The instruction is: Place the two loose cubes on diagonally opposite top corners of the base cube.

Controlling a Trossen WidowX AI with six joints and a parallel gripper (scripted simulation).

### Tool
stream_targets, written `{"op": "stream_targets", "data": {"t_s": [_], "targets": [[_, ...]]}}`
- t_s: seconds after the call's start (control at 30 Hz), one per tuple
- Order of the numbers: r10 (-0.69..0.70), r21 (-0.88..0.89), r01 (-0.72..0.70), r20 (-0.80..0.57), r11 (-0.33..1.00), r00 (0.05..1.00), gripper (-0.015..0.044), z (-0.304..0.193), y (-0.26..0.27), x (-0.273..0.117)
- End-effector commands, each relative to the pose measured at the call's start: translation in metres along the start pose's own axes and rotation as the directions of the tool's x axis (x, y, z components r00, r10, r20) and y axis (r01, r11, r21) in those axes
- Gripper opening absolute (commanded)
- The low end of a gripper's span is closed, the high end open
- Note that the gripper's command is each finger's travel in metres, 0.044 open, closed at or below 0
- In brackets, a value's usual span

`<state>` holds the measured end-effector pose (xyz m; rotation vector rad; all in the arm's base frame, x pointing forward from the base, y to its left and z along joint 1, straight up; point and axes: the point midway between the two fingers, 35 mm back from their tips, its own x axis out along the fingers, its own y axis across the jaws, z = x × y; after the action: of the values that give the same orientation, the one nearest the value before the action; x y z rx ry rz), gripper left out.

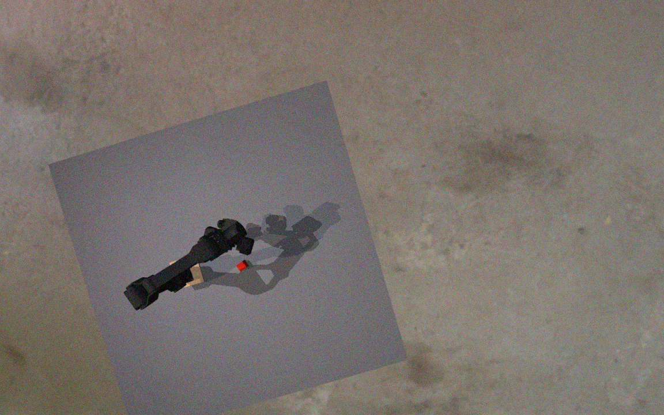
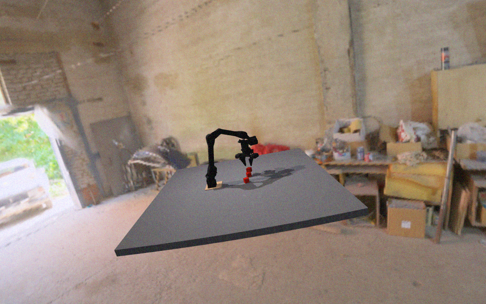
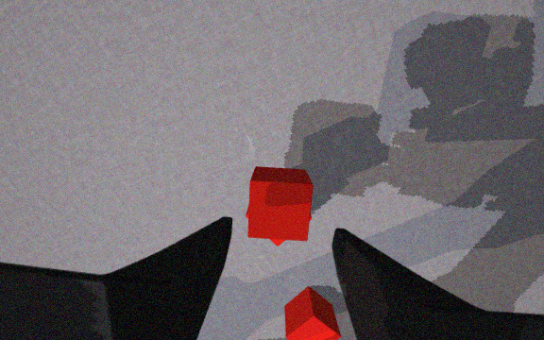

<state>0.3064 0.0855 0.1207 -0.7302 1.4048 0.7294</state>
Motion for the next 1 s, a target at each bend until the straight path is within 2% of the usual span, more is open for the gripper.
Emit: {"op": "stream_targets", "data": {"t_s": [0.0, 0.23, 0.5, 0.73, 0.97], "targets": [[0.0, 0.192, 0.0, -0.003, 0.981, 1.0, 0.0265, -0.012, -0.007, -0.004], [-0.002, 0.623, 0.005, -0.006, 0.782, 1.0, 0.0265, -0.038, -0.021, -0.014], [-0.004, 0.939, 0.011, -0.01, 0.344, 1.0, 0.0265, -0.069, -0.033, -0.025], [-0.005, 0.992, 0.013, -0.013, -0.127, 1.0, 0.0265, -0.096, -0.039, -0.035], [-0.006, 0.828, 0.01, -0.017, -0.56, 1.0, 0.0265, -0.123, -0.042, -0.044]]}}
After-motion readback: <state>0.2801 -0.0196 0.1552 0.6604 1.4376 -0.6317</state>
